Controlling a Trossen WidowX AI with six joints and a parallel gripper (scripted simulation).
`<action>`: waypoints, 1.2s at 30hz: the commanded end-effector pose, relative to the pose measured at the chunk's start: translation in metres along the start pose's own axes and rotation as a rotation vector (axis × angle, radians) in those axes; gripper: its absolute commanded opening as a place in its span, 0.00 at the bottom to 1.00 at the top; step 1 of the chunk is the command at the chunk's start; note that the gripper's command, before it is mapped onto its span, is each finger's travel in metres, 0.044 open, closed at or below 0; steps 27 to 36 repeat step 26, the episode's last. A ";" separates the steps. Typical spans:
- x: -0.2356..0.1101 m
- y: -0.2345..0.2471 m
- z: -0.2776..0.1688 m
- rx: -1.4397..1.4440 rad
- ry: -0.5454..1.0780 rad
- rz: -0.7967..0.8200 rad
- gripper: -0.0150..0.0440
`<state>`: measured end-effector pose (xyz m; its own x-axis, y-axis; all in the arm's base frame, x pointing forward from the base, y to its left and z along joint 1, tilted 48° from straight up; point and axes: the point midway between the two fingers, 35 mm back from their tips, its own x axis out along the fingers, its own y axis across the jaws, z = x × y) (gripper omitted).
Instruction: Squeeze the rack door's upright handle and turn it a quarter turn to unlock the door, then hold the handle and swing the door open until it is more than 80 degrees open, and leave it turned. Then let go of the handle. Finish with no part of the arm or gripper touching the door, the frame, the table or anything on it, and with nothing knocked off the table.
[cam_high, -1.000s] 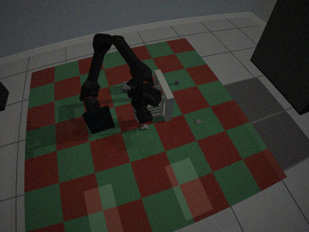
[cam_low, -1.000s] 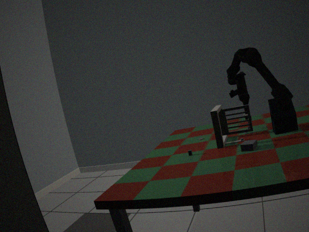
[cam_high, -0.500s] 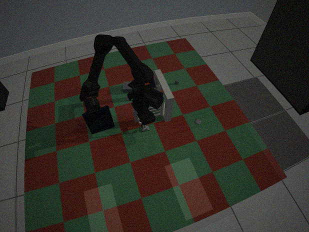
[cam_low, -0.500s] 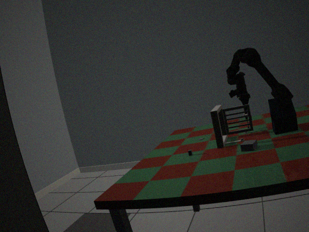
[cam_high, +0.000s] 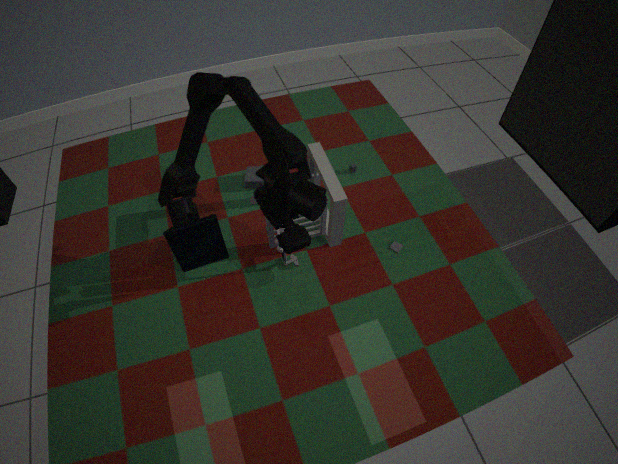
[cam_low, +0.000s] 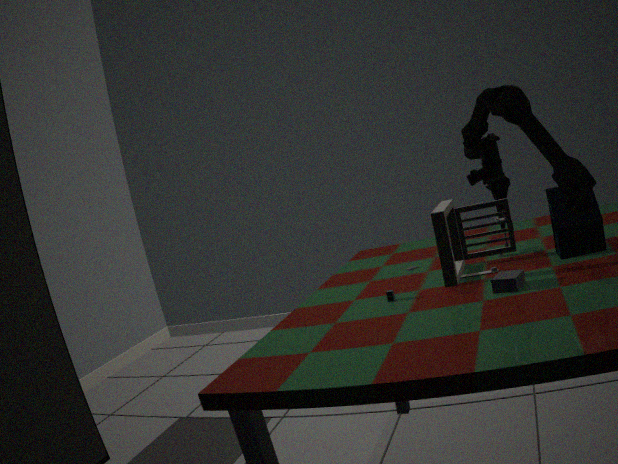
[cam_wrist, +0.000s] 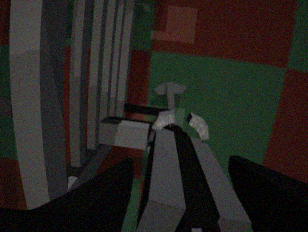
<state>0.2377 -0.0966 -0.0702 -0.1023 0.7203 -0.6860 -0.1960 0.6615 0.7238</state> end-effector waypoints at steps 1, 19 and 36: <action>-0.003 0.000 0.000 -0.005 0.000 0.000 0.74; -0.030 -0.002 0.001 -0.005 0.000 -0.003 0.74; -0.041 -0.002 0.001 -0.004 0.000 -0.003 0.74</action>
